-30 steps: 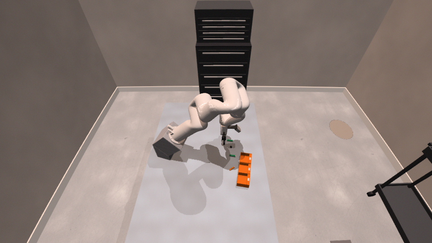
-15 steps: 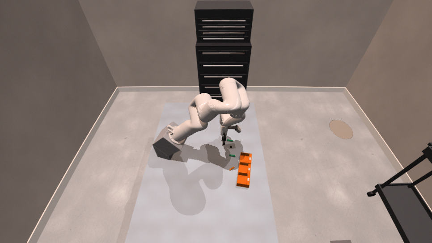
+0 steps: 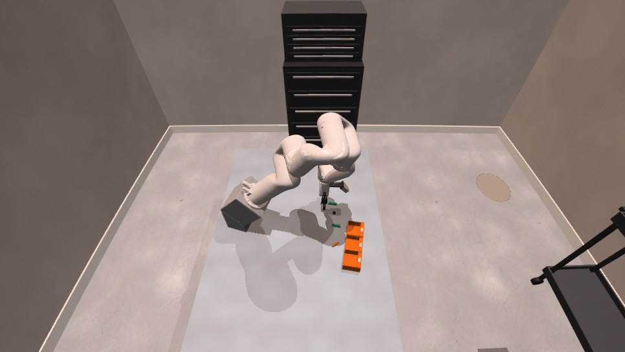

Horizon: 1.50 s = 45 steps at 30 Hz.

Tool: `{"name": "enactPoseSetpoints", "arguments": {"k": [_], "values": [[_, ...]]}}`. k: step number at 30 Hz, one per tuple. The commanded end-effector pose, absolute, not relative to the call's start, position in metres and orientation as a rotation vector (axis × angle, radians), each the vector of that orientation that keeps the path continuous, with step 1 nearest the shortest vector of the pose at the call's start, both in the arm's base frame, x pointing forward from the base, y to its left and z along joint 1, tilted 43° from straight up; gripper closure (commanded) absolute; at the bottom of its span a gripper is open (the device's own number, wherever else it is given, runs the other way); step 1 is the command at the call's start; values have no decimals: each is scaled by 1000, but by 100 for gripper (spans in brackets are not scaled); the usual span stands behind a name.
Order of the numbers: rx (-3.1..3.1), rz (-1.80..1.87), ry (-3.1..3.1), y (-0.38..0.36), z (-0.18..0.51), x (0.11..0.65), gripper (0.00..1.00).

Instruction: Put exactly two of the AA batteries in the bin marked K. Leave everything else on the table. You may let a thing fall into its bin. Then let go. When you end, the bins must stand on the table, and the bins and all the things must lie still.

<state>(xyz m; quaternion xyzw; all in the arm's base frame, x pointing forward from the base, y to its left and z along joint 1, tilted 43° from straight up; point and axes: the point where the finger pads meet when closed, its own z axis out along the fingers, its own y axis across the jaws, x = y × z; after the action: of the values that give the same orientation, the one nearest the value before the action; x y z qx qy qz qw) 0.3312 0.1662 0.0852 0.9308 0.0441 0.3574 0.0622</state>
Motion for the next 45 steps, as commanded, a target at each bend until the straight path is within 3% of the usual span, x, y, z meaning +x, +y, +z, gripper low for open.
{"name": "enactPoseSetpoints", "arguments": {"k": [1, 45], "values": [[2815, 1082, 134, 167, 86, 331, 29], [2814, 1082, 134, 161, 31, 381, 29]]}}
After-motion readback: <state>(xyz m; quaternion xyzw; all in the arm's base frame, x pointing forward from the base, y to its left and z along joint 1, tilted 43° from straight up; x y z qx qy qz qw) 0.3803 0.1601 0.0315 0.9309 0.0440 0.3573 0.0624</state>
